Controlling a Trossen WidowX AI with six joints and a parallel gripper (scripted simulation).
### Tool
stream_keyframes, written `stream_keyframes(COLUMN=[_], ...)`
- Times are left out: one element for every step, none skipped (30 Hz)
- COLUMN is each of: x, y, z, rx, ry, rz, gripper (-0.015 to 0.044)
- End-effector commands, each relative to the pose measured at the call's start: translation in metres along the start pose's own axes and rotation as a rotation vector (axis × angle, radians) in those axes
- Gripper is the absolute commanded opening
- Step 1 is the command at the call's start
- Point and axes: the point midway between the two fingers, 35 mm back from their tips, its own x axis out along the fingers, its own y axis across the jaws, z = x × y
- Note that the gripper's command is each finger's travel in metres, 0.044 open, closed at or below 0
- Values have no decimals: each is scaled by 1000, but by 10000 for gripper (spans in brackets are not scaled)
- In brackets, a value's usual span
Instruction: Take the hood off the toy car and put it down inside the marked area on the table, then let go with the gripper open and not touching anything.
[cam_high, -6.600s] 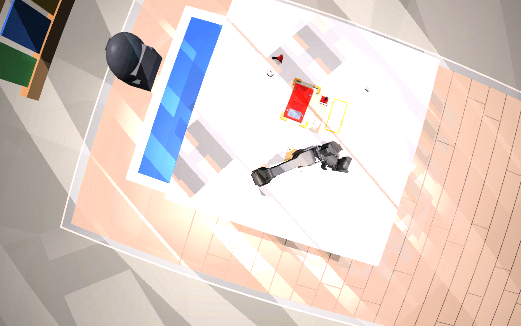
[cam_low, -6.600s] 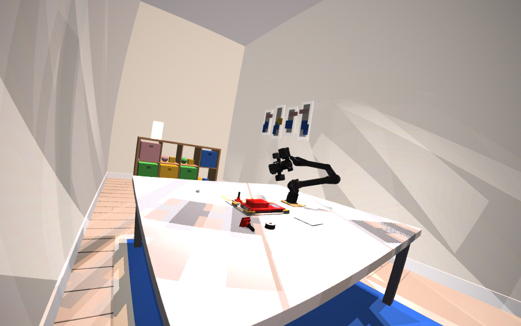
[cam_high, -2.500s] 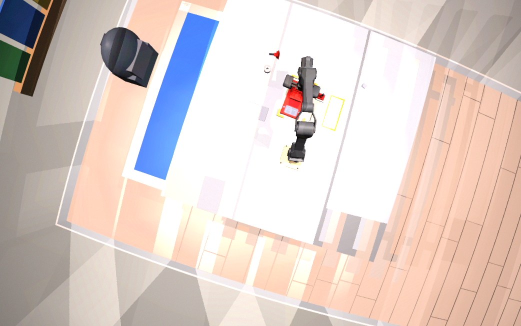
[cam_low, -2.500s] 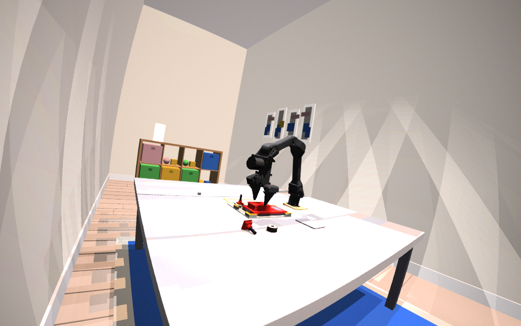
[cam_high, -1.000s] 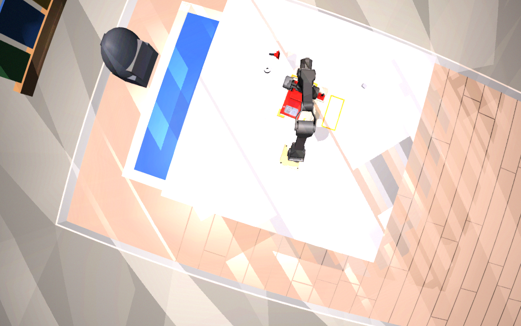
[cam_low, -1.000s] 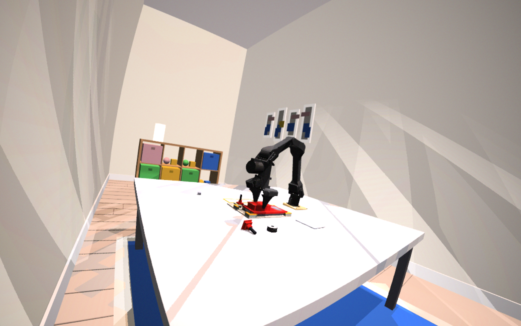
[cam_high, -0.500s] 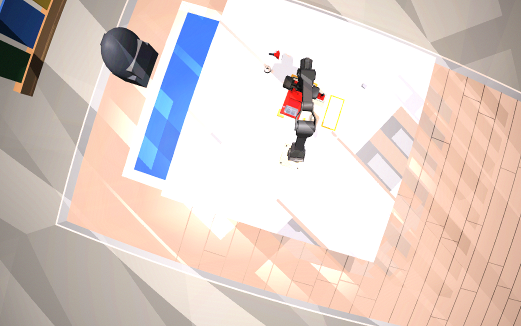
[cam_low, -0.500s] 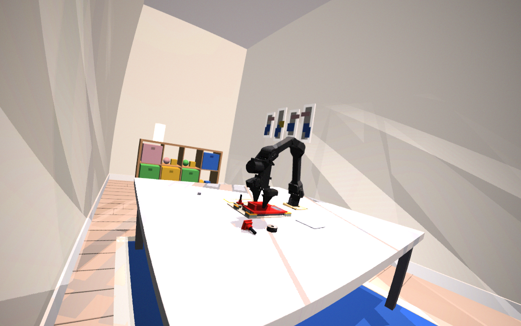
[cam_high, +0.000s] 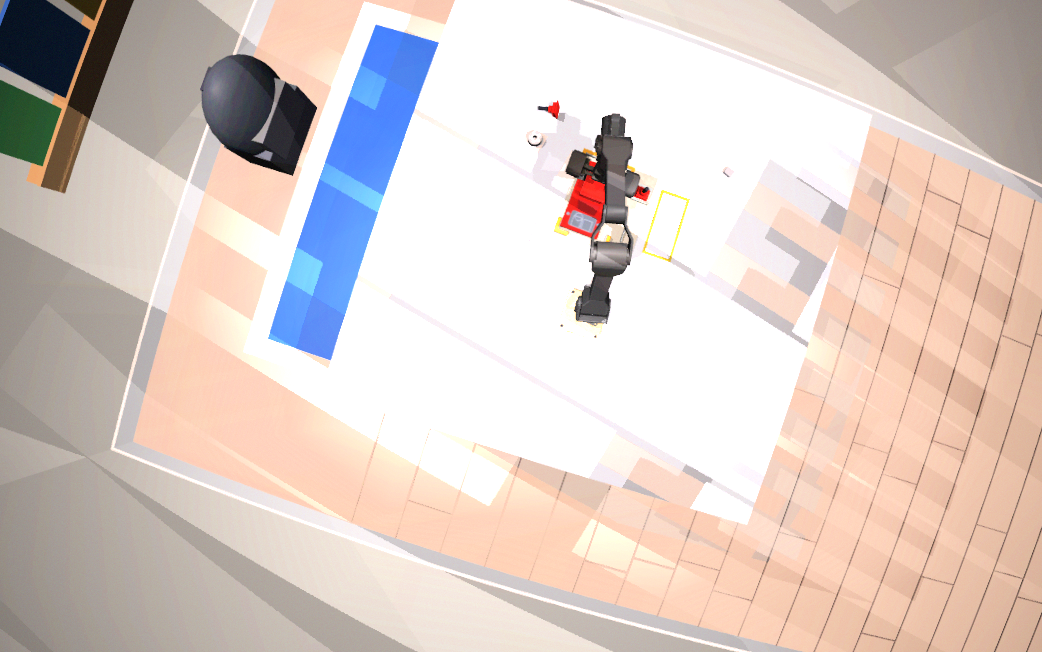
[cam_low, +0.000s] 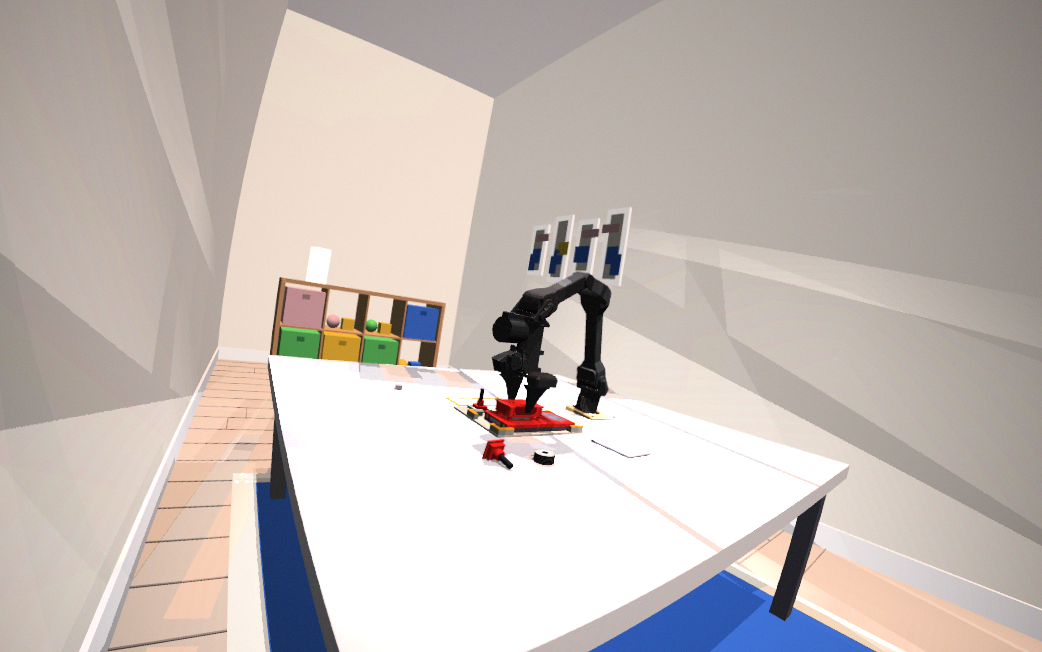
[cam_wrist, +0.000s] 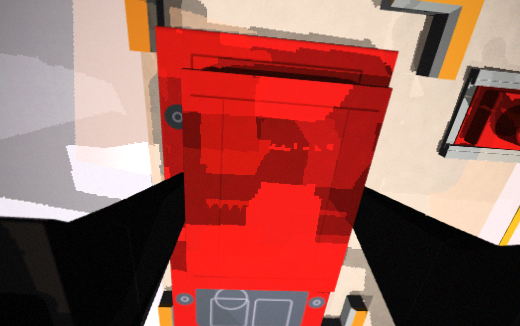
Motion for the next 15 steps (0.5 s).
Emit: stream_keyframes(x=[-4, -5, -6, -6, -7, -8, -8, -9, -10, -10, -11, -12, -12, -13, -14], y=[0, 0, 0, 0, 0, 0, 0, 0, 0, 0, 0, 0, 0, 0, 0], z=[1, 1, 1, 1, 1, 1, 1, 1, 1, 1, 1, 1, 1, 1, 1], rx=[-3, -3, -3, -3, -3, -3, -3, -3, -3, -3, -3, -3, -3, -3, -3], ry=[-4, -4, -4, -4, -4, -4, -4, -4, -3, -3, -3, -3, -3, -3, -3], rz=[1, 1, 1, 1, 1, 1, 1, 1, 1, 1, 1, 1, 1, 1, 1], gripper=[0, 0, 0, 0, 0, 0, 0, 0, 0, 0, 0, 0, 0, 0, 0])
